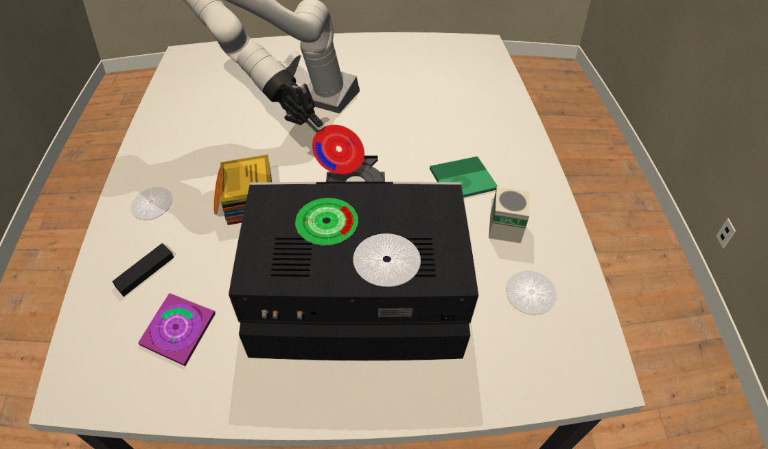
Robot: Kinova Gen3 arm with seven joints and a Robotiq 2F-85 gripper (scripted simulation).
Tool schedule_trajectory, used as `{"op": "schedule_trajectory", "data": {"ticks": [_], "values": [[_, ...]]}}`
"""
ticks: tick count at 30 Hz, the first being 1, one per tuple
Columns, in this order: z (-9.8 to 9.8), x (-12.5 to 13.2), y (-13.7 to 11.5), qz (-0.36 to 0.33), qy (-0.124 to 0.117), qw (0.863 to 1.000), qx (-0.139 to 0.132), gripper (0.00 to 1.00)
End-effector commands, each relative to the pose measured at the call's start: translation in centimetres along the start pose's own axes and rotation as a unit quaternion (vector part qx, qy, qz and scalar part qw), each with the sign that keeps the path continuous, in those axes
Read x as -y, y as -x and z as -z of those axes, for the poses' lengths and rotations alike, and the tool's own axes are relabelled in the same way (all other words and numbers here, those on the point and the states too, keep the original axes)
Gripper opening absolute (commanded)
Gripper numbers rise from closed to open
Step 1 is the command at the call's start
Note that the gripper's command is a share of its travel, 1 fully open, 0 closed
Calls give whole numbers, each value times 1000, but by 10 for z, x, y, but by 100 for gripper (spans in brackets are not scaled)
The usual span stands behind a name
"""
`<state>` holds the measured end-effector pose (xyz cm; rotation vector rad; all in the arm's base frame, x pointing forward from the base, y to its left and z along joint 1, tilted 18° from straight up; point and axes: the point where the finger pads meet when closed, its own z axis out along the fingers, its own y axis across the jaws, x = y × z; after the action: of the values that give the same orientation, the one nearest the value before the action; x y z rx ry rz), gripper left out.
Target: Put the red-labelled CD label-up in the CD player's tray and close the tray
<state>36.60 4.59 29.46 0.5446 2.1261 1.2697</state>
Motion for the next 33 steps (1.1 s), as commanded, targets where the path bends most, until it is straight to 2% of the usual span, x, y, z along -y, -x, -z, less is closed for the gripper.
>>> {"op": "schedule_trajectory", "data": {"ticks": [1, 7, 16, 26, 33], "values": [[0, 2, 0, 4, -2, 1000, 1, 11], [-3, 3, -1, 3, -2, 1000, 0, 11], [-20, 3, -1, 3, -2, 1000, 0, 11], [-54, 4, -1, 3, -2, 1000, 1, 11], [-63, 3, 0, 3, -2, 1000, 2, 11]]}}
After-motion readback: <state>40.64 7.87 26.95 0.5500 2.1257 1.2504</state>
